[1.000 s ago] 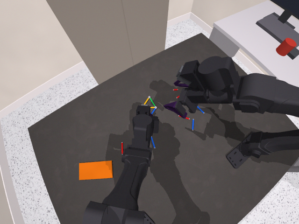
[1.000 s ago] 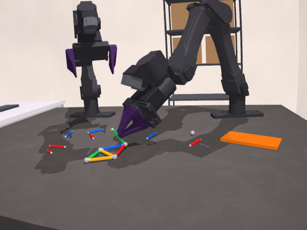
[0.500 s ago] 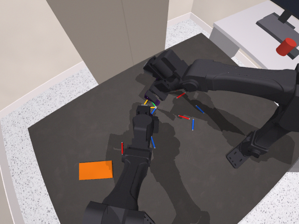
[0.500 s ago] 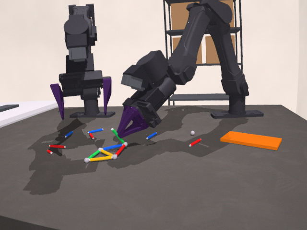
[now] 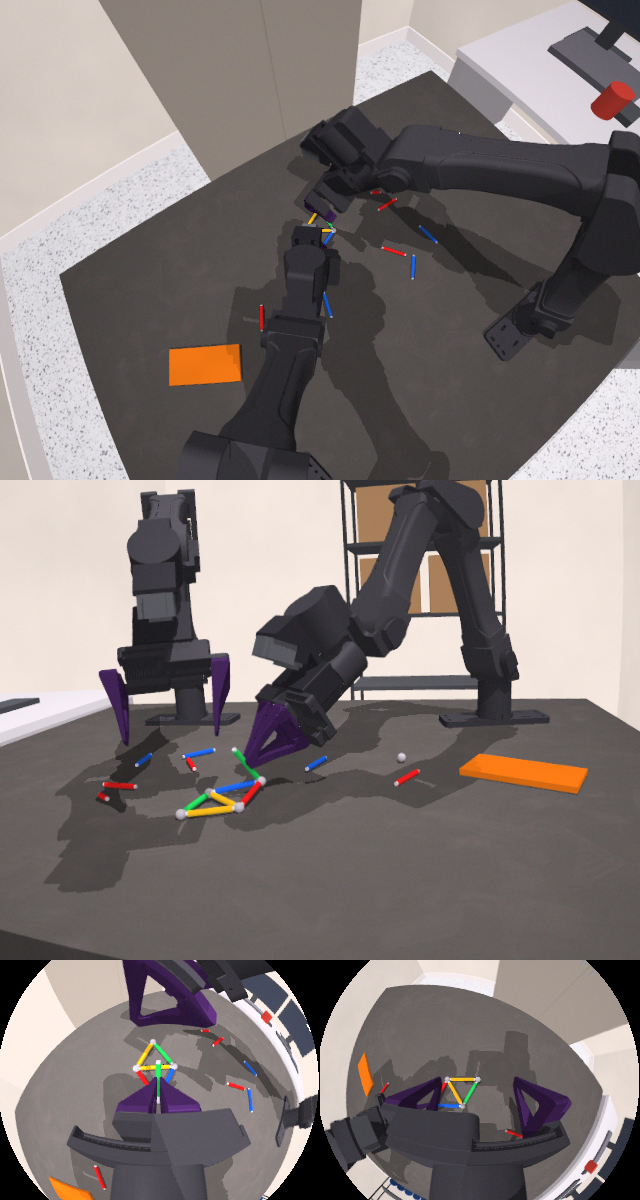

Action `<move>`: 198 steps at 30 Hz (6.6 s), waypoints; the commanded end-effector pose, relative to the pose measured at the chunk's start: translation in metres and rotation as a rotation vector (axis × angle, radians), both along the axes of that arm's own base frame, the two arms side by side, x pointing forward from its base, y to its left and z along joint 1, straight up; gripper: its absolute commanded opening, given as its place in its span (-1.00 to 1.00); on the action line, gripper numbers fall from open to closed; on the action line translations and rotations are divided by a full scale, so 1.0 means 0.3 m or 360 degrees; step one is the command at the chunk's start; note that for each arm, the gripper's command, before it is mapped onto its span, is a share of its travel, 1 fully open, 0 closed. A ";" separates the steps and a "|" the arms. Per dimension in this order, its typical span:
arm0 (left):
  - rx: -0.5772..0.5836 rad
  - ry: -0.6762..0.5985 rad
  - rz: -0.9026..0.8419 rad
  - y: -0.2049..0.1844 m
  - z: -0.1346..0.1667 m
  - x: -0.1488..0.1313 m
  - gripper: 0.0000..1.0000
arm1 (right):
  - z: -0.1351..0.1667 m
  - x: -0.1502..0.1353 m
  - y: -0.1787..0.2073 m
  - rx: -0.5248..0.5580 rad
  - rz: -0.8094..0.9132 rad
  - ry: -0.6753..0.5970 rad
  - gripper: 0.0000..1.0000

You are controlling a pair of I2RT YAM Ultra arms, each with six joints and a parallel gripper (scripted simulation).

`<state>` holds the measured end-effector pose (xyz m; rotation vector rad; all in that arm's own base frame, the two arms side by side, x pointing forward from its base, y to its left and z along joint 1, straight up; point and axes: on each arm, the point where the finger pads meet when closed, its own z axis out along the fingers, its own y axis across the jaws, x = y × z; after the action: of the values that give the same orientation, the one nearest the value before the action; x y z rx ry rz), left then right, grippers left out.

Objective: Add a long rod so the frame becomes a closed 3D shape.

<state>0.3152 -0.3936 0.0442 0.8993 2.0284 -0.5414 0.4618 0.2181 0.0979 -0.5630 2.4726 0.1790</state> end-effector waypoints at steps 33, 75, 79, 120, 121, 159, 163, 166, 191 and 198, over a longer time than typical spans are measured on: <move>-0.0020 -0.0016 0.0000 -0.006 0.020 0.005 -1.00 | -0.244 -0.066 -0.035 -0.0088 -0.1218 0.0976 -0.22; -0.0020 -0.0016 0.0000 -0.006 0.020 0.005 -1.00 | -0.203 0.038 -0.014 0.0126 -0.1609 0.0958 -0.19; -0.0020 -0.0016 0.0000 -0.006 0.020 0.005 -1.00 | -0.208 0.044 -0.011 0.0134 -0.1611 0.0952 -0.19; -0.0020 -0.0016 0.0000 -0.006 0.020 0.005 -1.00 | -0.266 0.037 -0.003 0.0096 -0.1606 0.0977 -0.92; -0.0020 -0.0016 0.0000 -0.006 0.020 0.005 -1.00 | -0.266 0.037 -0.003 0.0096 -0.1606 0.0977 -0.95; -0.0020 -0.0016 0.0000 -0.006 0.020 0.005 -1.00 | -0.131 -0.019 0.064 0.0157 -0.1573 0.0973 -1.00; -0.0020 -0.0016 0.0000 -0.006 0.020 0.005 -1.00 | -0.120 -0.038 0.063 0.0142 -0.1577 0.0983 -1.00; -0.0020 -0.0016 0.0000 -0.006 0.020 0.005 -1.00 | -0.114 -0.032 0.044 0.0149 -0.1581 0.0991 -1.00; -0.0020 -0.0016 0.0000 -0.006 0.020 0.005 -1.00 | -0.083 -0.102 0.103 0.0152 -0.1550 0.1034 -1.00; -0.0020 -0.0016 0.0000 -0.006 0.020 0.005 -1.00 | -0.079 -0.110 0.101 0.0140 -0.1561 0.1025 -1.00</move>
<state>0.3145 -0.3928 0.0426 0.9025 2.0357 -0.5380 0.4345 0.2430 0.0616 0.9026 3.0108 0.0457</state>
